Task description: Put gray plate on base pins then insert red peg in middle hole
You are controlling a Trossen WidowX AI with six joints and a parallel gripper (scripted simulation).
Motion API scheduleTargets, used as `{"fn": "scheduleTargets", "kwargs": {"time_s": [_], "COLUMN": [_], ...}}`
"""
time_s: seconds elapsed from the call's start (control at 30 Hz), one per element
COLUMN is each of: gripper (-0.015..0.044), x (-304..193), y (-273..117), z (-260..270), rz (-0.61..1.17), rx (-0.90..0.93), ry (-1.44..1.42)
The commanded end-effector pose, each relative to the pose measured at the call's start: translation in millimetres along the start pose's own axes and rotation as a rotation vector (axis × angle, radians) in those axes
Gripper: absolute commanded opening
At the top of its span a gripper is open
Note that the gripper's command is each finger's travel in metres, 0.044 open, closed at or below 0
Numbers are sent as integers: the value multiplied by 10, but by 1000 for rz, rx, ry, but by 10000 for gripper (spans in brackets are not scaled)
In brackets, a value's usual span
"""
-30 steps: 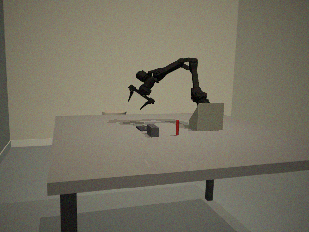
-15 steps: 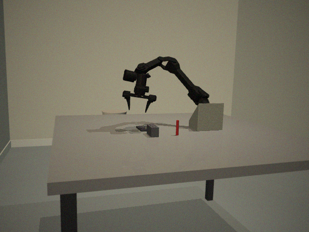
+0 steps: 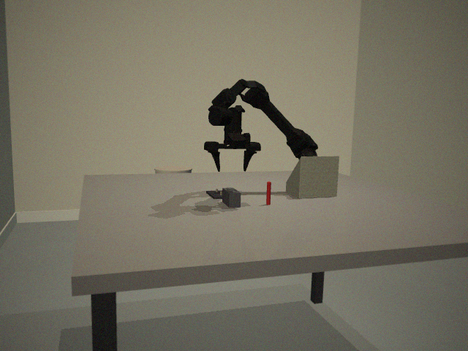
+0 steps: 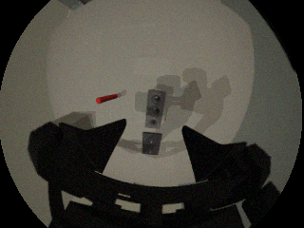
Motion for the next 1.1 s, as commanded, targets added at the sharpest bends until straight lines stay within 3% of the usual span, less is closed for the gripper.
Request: {"fn": "scheduleTargets", "kwargs": {"time_s": [0.0, 0.1, 1.07], "gripper": [440, 440, 440], "x": [13, 16, -3], "y": [122, 359, 777], "z": [11, 21, 6], "rz": [15, 16, 16], "rx": [7, 7, 9], "ry": [10, 10, 10]}}
Point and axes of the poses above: the point midway between the two fingers, 35 mm back from their tips, its own y axis out along the fingers, its own z axis across the jaws, x = y × z, the point moved 2 cm from there along -y, back along the fingers, and after that the axes turned 13 degrees about -y, right-handed, at the moved point
